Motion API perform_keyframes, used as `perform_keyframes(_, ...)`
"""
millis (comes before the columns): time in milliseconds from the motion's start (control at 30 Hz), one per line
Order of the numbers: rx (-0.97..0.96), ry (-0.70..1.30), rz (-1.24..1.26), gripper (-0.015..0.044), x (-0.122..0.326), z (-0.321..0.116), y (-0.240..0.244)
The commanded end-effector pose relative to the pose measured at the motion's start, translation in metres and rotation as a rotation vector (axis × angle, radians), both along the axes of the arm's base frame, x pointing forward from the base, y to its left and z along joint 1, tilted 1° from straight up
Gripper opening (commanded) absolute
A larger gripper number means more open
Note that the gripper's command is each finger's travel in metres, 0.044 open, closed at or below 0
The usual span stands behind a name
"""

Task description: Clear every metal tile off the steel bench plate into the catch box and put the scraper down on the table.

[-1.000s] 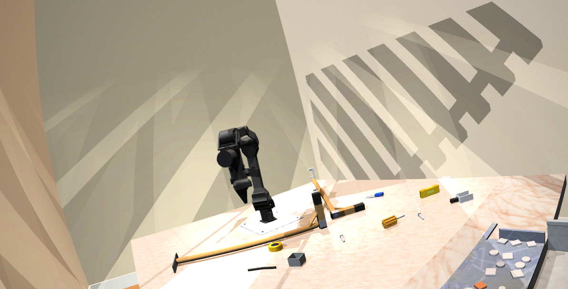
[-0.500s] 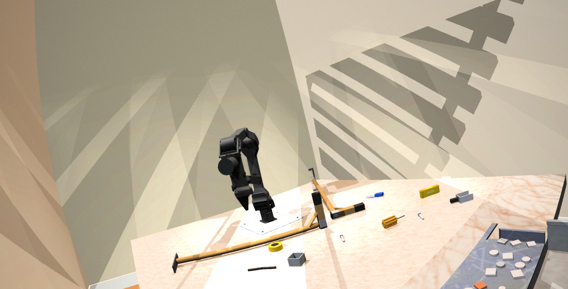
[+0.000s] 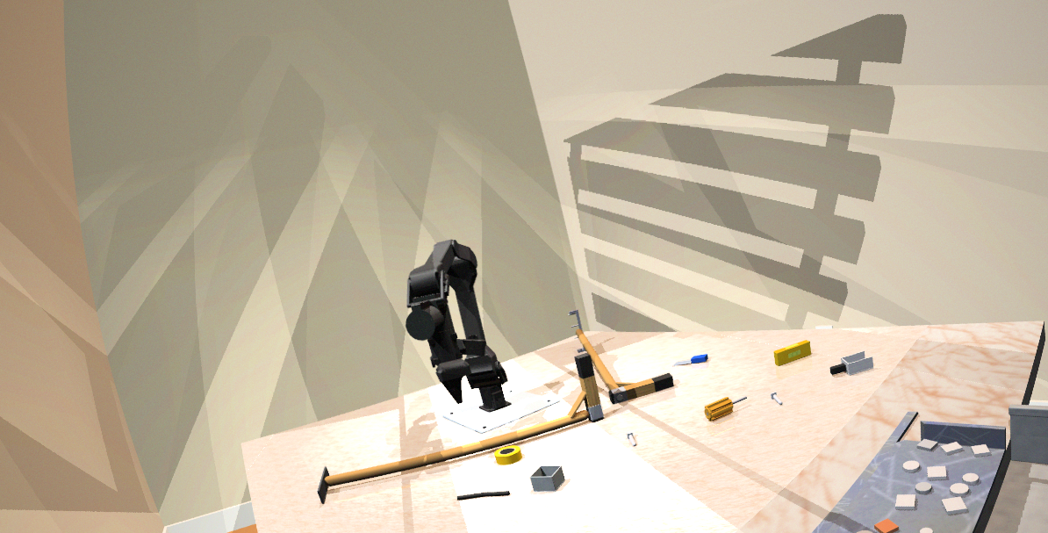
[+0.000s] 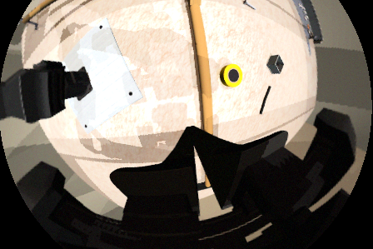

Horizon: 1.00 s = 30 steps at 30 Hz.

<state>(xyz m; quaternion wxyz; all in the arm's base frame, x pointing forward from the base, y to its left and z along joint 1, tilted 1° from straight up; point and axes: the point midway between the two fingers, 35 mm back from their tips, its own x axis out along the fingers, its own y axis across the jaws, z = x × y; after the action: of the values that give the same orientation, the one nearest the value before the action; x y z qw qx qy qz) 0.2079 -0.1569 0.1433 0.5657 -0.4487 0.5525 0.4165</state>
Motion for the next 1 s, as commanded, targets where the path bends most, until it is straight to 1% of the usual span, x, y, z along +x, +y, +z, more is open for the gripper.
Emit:
perform_keyframes(0,0.008,0.005,-0.006,0.0,0.0,-0.01,0.0)
perform_keyframes(967,0.009,0.005,-0.006,0.0,-0.002,-0.071,0.003)
